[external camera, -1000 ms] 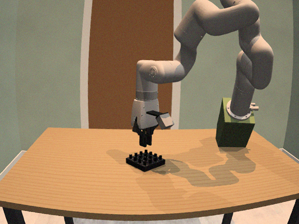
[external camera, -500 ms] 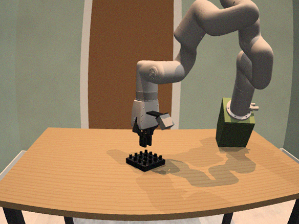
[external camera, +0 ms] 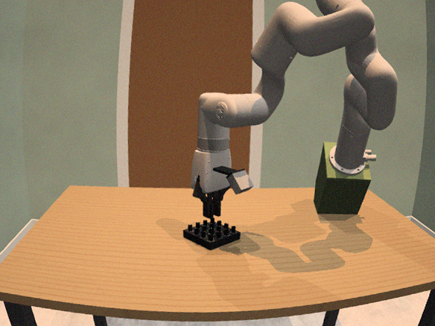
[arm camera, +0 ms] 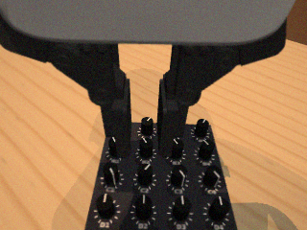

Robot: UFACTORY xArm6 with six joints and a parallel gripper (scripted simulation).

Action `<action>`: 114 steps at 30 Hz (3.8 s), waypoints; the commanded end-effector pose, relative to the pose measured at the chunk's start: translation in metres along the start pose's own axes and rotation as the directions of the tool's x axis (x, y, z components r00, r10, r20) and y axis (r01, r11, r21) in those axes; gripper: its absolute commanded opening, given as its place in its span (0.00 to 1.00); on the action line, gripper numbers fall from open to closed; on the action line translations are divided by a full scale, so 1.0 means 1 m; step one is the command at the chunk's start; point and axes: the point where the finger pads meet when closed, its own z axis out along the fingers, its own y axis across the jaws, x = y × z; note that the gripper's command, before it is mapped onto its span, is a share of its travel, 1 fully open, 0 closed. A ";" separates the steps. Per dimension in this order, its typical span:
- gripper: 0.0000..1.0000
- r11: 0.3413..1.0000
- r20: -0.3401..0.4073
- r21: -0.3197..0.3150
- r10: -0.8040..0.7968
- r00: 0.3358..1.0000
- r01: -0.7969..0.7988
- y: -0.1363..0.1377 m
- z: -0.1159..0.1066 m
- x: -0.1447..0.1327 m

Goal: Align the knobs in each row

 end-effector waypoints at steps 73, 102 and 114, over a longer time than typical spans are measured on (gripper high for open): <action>0.19 1.000 0.002 -0.003 -0.001 1.000 0.001 0.000 0.031 -0.001; 0.19 1.000 0.002 -0.003 -0.001 1.000 0.001 0.000 0.043 -0.001; 0.19 1.000 0.002 -0.003 -0.001 1.000 0.001 0.000 0.043 -0.001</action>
